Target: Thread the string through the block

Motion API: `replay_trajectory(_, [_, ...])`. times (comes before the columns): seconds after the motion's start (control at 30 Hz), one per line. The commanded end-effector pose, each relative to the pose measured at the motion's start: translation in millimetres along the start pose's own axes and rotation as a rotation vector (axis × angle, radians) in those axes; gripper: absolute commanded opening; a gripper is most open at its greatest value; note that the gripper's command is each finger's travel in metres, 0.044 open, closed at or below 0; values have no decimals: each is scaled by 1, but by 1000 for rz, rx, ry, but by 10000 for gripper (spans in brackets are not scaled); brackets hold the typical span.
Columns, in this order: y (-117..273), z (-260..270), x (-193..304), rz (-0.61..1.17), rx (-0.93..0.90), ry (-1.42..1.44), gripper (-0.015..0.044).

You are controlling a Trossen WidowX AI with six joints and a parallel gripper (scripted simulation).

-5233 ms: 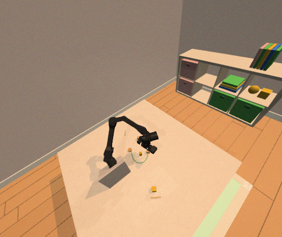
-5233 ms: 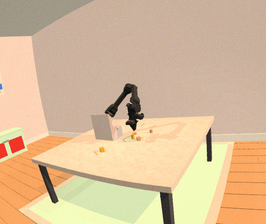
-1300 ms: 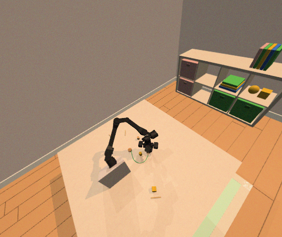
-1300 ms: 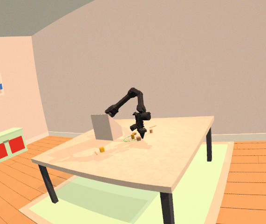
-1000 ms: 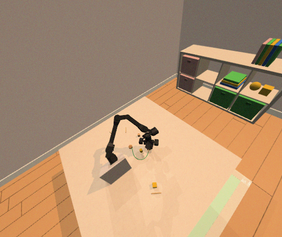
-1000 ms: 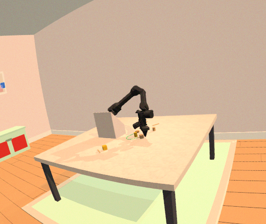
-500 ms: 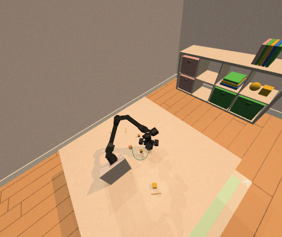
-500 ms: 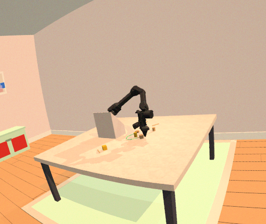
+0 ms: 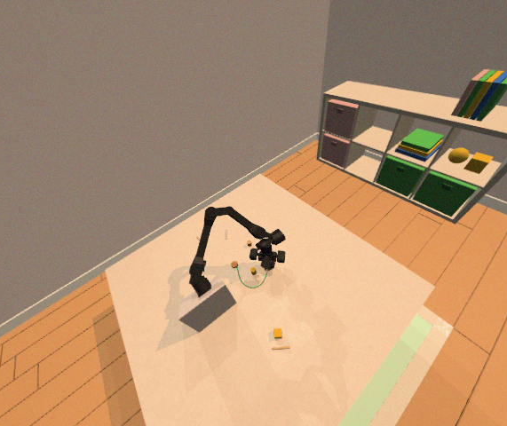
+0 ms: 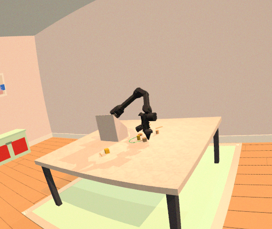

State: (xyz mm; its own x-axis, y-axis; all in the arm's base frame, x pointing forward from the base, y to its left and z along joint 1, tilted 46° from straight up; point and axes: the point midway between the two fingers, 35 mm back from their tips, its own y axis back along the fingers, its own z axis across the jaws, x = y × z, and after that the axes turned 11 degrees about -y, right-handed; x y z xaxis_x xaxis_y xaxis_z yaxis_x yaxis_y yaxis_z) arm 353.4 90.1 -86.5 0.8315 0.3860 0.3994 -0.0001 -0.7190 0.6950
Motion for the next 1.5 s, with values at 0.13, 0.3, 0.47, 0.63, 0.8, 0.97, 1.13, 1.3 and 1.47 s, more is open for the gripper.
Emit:
replay_trajectory(0.13, [-2, -2, -1, -1, 6, -5, 120])
replay_trajectory(0.3, [-2, -2, -1, -1, 6, -5, 120])
replay_trajectory(0.47, [-2, -2, -1, -1, 6, -5, 120])
replay_trajectory(0.63, [-2, -2, -1, -1, 6, -5, 120])
replay_trajectory(0.8, [-2, -2, -1, -1, 6, -5, 120])
replay_trajectory(0.97, [-2, -2, -1, -1, 6, -5, 120])
replay_trajectory(1.13, [-2, -2, -1, -1, 6, -5, 120])
replay_trajectory(1.3, [0, 0, 0, 0, 0, 0, 41])
replay_trajectory(1.47, [0, 0, 0, 0, 0, 0, 0])
